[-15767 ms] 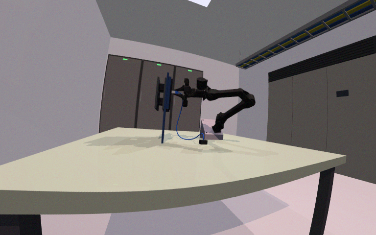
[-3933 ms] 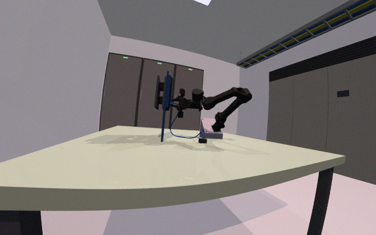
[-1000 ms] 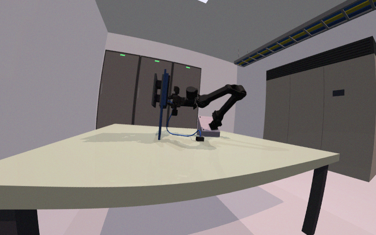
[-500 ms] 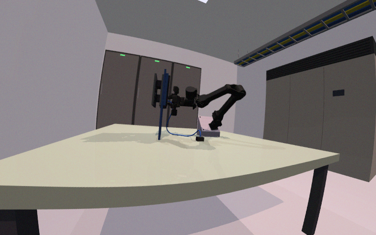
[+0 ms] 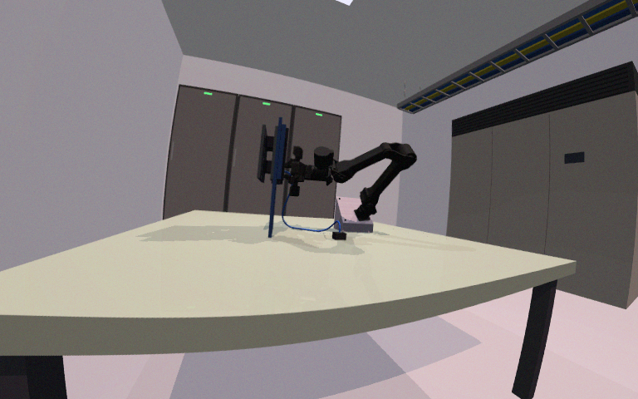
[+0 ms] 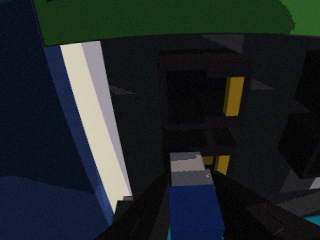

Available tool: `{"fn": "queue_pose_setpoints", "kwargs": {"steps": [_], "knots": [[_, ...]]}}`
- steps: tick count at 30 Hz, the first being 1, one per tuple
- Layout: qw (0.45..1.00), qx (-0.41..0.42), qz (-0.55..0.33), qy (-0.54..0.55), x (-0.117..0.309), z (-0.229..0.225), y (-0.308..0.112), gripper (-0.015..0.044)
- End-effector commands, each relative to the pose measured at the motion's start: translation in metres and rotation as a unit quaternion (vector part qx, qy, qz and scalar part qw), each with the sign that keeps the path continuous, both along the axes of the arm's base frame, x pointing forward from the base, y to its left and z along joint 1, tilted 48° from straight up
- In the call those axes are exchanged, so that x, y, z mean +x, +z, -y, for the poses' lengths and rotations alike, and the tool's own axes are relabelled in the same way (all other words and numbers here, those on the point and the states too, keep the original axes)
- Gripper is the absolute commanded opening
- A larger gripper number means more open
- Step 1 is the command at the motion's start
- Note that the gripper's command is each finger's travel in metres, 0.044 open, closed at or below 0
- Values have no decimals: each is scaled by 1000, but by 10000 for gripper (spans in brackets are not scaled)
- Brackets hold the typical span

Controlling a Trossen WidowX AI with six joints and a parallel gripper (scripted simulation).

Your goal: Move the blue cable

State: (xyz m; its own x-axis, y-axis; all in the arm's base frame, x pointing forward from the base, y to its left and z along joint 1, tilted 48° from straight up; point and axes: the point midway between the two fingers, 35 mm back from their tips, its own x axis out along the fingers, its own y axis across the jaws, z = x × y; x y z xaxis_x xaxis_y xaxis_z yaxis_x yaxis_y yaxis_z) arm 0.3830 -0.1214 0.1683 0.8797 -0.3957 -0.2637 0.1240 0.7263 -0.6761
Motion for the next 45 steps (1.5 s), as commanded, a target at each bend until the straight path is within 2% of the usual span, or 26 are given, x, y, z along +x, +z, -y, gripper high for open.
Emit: {"fn": "queue_pose_setpoints", "kwargs": {"steps": [1, 13, 30, 45], "knots": [[1000, 1, 3, -5, 1, 2, 1, 0], [1000, 1, 2, -6, 3, 2, 1, 0], [1000, 0, -1, 0, -1, 0, 0, 440], [1000, 0, -1, 0, -11, 5, 3, 440]]}}
